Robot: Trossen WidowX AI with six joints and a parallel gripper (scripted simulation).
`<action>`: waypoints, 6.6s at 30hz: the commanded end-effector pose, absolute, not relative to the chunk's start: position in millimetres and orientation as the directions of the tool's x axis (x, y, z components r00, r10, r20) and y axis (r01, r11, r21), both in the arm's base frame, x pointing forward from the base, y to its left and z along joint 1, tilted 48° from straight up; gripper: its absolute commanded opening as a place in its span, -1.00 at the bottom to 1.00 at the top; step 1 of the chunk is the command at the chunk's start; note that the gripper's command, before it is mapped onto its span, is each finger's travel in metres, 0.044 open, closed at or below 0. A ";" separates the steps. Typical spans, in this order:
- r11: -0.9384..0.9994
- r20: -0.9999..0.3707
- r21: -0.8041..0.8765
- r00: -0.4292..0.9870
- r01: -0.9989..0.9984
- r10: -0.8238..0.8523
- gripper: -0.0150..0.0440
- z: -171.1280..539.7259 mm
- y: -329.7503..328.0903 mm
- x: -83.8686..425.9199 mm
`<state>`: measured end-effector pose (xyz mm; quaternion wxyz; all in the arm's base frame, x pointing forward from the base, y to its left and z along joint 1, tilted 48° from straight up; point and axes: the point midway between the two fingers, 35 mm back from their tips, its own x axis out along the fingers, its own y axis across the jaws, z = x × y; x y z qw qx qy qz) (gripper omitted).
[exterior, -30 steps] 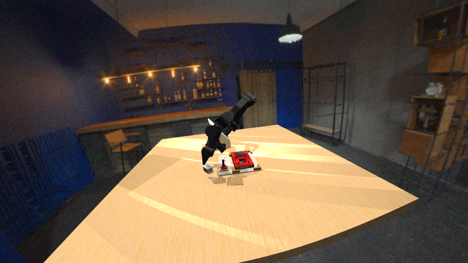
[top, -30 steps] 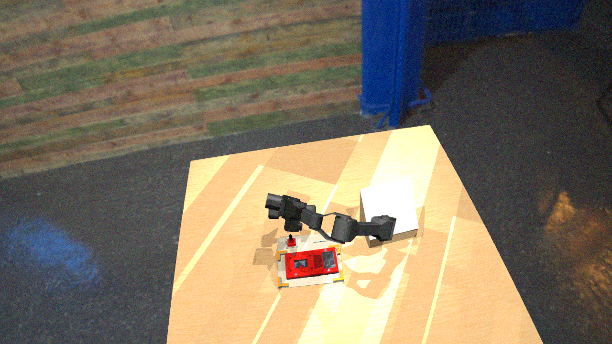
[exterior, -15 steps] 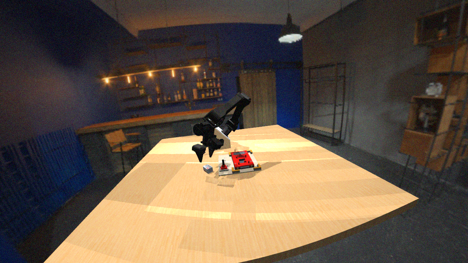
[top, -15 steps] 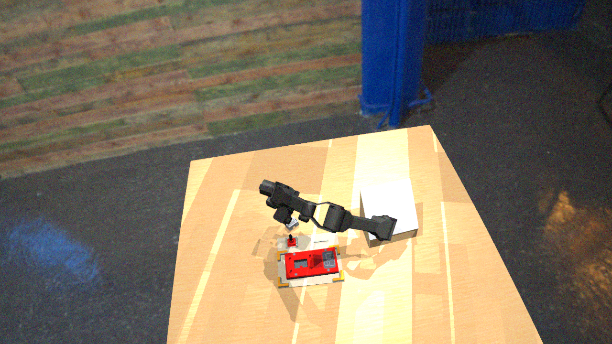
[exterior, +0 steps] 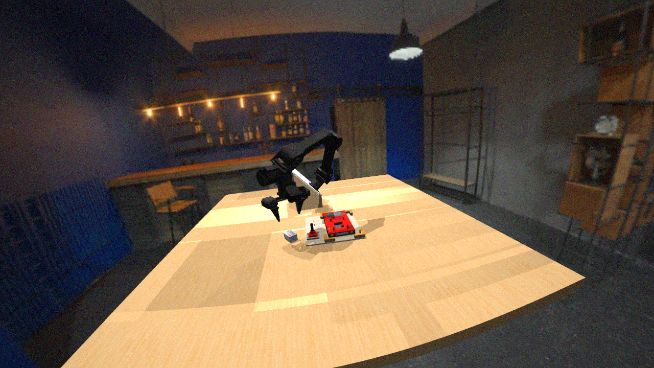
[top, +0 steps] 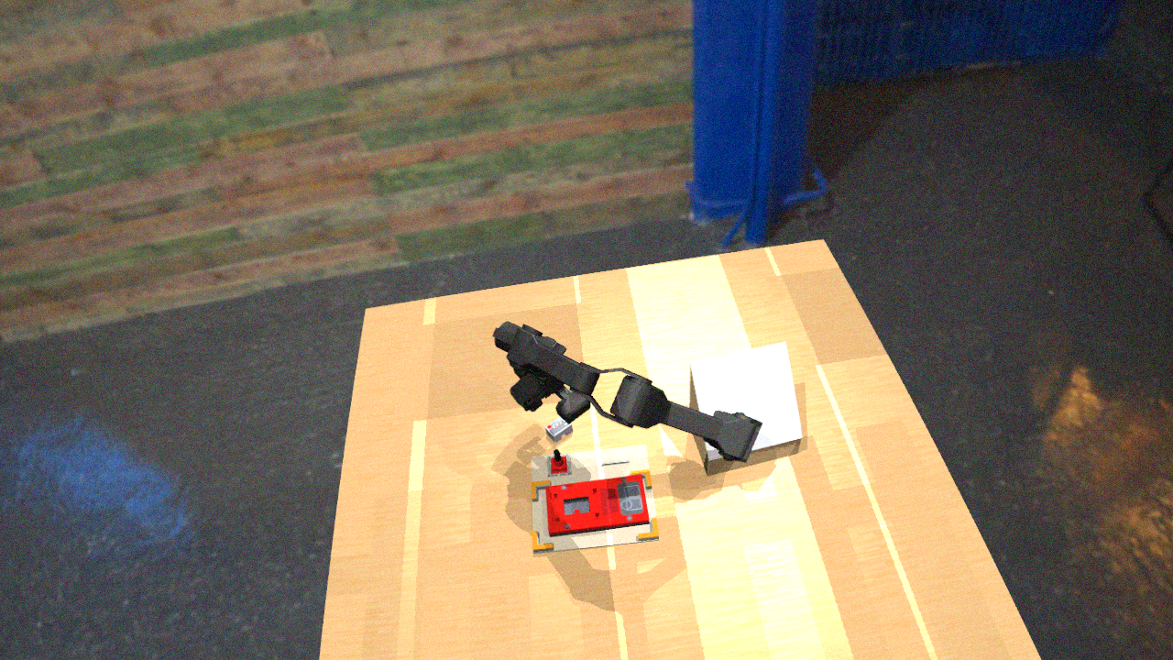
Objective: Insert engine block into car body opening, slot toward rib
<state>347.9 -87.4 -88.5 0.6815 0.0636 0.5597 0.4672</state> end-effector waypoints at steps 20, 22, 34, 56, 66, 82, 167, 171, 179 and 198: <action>0.556 -0.686 0.635 -0.060 -0.536 0.725 1.00 -126.6 -56.9 349.3; 0.556 -0.686 0.635 -0.060 -0.536 0.725 1.00 -127.3 -56.1 349.3; 0.556 -0.685 0.636 -0.060 -0.536 0.726 1.00 -140.3 -42.2 348.3; 0.555 -0.685 0.636 -0.060 -0.536 0.726 -0.09 -145.1 -36.9 347.6; 0.590 -0.706 0.613 -0.031 -0.526 0.707 -0.49 -139.8 -48.1 354.1; 0.587 -0.707 0.615 -0.038 -0.527 0.706 -0.49 -112.1 -80.9 359.8; 0.685 -0.687 0.726 -0.059 -0.061 0.724 -0.49 23.5 44.0 342.9; 0.683 -0.684 0.730 -0.060 -0.030 0.727 -0.49 27.8 54.2 337.7; 0.680 -0.678 0.733 -0.064 0.011 0.732 -0.49 33.4 67.7 329.6; 0.680 -0.678 0.733 -0.064 0.021 0.732 0.05 33.6 68.0 329.1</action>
